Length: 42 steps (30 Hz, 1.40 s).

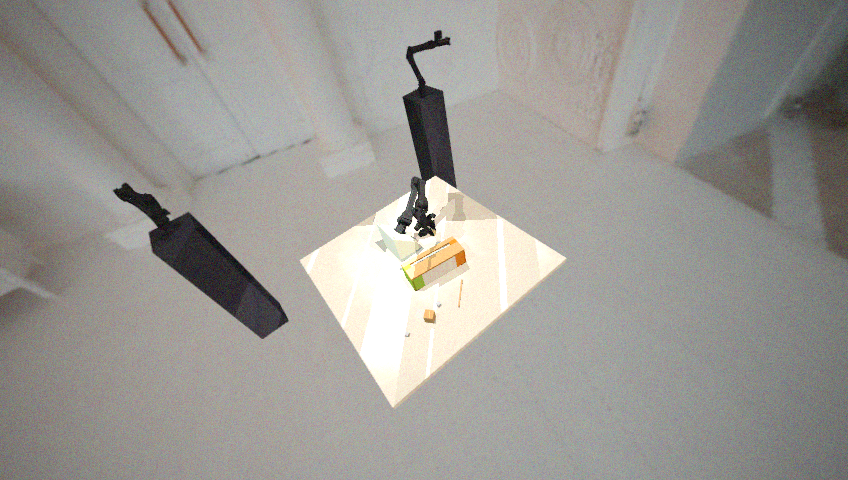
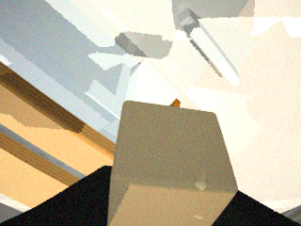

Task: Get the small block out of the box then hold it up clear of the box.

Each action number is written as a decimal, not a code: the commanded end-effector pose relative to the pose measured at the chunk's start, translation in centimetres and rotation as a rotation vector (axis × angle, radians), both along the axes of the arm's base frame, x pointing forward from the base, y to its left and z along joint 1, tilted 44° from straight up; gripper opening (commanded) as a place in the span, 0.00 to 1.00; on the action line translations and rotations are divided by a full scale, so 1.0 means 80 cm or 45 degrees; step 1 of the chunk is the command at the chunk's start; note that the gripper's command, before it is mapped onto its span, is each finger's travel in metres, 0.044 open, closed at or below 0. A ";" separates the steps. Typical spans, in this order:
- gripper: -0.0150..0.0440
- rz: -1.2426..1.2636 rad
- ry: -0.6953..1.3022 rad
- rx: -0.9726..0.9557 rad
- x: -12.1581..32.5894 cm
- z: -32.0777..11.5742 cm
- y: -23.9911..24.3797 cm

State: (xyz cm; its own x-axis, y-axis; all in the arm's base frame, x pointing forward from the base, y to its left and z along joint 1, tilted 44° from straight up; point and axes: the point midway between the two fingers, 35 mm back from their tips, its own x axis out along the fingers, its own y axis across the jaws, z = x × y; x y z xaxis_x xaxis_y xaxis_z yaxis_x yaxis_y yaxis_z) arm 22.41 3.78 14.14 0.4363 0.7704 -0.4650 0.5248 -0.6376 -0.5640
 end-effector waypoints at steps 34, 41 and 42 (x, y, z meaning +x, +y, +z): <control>0.25 -0.028 0.038 0.035 0.000 0.002 0.000; 0.25 -0.028 0.038 0.035 0.000 0.002 0.000; 0.25 -0.028 0.038 0.035 0.000 0.002 0.000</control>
State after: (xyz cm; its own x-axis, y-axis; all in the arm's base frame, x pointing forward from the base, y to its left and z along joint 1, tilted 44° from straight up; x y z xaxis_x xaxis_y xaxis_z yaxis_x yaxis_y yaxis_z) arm 22.39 3.72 14.19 0.4390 0.7711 -0.4612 0.4970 -0.6360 -0.5903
